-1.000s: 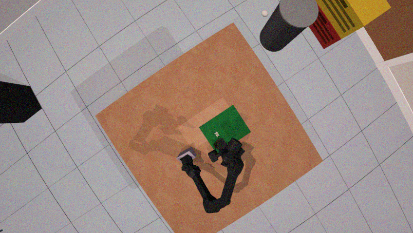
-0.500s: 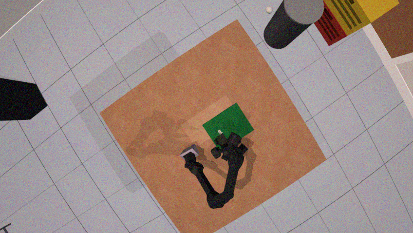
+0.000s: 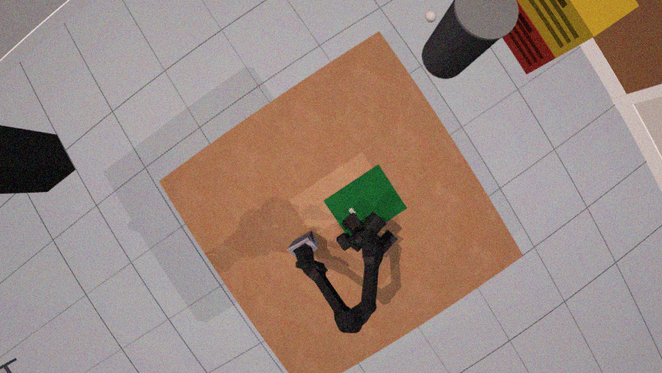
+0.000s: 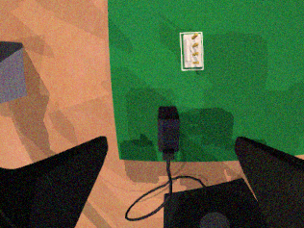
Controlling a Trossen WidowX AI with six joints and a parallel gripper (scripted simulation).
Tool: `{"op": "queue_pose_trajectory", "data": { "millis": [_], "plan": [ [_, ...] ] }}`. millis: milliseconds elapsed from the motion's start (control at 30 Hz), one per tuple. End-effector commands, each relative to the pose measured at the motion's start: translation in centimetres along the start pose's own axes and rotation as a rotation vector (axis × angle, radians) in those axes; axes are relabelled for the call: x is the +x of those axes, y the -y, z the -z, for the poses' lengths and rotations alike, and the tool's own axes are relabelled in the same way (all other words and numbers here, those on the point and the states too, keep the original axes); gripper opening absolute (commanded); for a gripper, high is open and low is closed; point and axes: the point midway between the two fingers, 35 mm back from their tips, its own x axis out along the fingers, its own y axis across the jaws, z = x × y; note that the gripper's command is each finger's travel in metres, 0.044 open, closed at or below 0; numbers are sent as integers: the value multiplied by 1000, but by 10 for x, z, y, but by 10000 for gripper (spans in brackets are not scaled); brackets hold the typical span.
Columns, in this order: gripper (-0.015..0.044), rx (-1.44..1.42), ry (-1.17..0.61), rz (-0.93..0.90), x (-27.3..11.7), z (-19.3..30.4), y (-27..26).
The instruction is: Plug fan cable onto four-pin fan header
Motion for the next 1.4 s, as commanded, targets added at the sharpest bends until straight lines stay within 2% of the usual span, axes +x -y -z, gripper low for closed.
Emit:
{"op": "queue_pose_trajectory", "data": {
  "millis": [0, 1167, 1367],
  "plan": [
    [440, -7, -4, -2, 5, 0, -1],
    [440, -7, -7, -2, 53, 1, -2],
    [282, 1, -3, 0, 51, 1, -1]
  ]
}}
